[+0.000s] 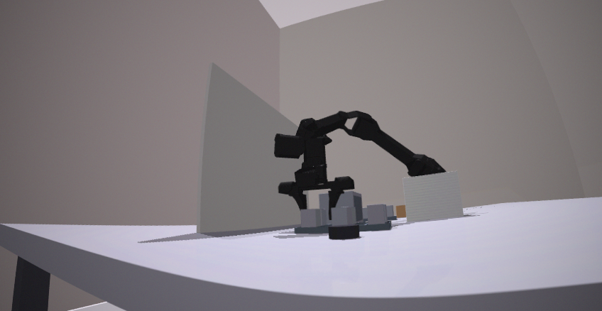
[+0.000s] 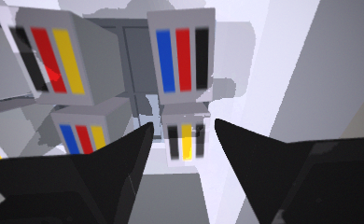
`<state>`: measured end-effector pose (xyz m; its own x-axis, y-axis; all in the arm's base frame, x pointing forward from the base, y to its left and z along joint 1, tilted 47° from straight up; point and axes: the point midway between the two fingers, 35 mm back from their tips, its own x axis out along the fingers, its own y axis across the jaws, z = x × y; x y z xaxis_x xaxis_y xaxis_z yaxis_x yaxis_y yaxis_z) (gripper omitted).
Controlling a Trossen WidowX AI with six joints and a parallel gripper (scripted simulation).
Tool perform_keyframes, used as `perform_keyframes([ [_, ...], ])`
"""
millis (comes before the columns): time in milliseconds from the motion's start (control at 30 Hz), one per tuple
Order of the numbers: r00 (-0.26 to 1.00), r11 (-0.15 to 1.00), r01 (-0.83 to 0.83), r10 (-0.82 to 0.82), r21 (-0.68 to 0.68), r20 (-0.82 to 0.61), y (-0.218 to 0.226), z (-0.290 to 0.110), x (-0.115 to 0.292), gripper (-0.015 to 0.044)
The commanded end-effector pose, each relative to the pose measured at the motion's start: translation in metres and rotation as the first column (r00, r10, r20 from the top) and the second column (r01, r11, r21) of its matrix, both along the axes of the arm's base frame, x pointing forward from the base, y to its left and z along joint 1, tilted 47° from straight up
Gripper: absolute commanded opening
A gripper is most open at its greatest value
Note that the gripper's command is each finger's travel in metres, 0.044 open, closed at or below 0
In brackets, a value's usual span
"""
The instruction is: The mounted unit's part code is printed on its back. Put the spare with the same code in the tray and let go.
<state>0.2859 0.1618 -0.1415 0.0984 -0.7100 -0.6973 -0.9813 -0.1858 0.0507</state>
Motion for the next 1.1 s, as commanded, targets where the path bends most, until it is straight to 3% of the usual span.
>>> perform_keyframes([
  [0, 1.0, 1.0, -0.006, 0.006, -0.004, -0.002, -0.0054, -0.0043, -0.0001, 0.03],
  [167, 1.0, 1.0, -0.006, 0.006, -0.004, -0.002, -0.0062, -0.005, -0.0001, 0.03],
  [333, 1.0, 1.0, 0.001, -0.001, -0.002, -0.001, -0.0054, -0.0041, 0.0, 0.0169],
  [600, 1.0, 1.0, 0.001, -0.001, -0.002, -0.001, -0.0054, -0.0041, 0.0, 0.0115],
  [767, 1.0, 1.0, 0.001, -0.001, -0.002, -0.001, -0.0054, -0.0041, 0.0, 0.0],
  [1067, 1.0, 1.0, 0.001, -0.001, -0.002, -0.001, -0.0021, -0.0014, 0.0, 0.0],
])
